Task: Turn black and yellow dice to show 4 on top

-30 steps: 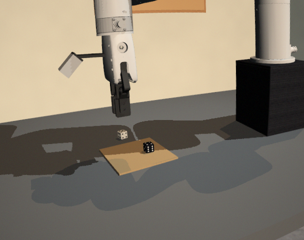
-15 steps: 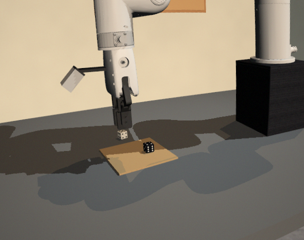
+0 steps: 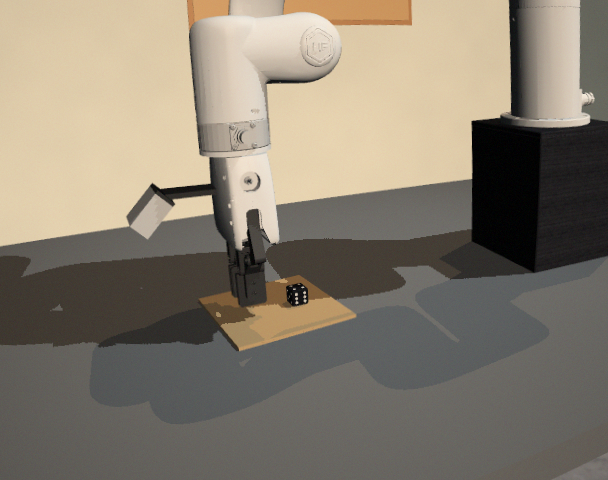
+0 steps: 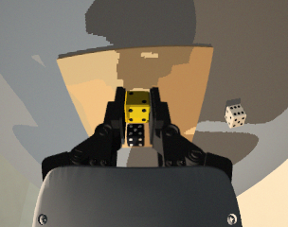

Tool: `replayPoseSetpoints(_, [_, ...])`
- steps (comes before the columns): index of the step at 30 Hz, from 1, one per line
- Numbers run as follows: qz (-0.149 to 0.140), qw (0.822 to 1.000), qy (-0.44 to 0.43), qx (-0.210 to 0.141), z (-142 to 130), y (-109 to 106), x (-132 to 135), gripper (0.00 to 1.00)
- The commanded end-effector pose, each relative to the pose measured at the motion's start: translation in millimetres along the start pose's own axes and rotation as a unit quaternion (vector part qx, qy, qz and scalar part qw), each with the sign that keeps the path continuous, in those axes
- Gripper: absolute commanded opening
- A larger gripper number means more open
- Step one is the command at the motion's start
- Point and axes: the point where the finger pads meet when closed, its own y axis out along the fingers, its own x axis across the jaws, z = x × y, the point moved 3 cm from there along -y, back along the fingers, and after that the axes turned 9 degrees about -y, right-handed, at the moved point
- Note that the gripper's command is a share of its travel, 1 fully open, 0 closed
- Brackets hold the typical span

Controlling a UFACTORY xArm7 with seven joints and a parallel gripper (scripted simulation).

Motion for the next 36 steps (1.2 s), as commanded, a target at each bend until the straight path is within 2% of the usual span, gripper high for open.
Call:
replayPoseSetpoints(1, [-0.001, 1.0, 0.0, 0.003, 2.9, 6.0, 0.5, 0.15])
replayPoseSetpoints(36, [-0.001, 1.0, 0.0, 0.003, 2.9, 9.3, 0.6, 0.15])
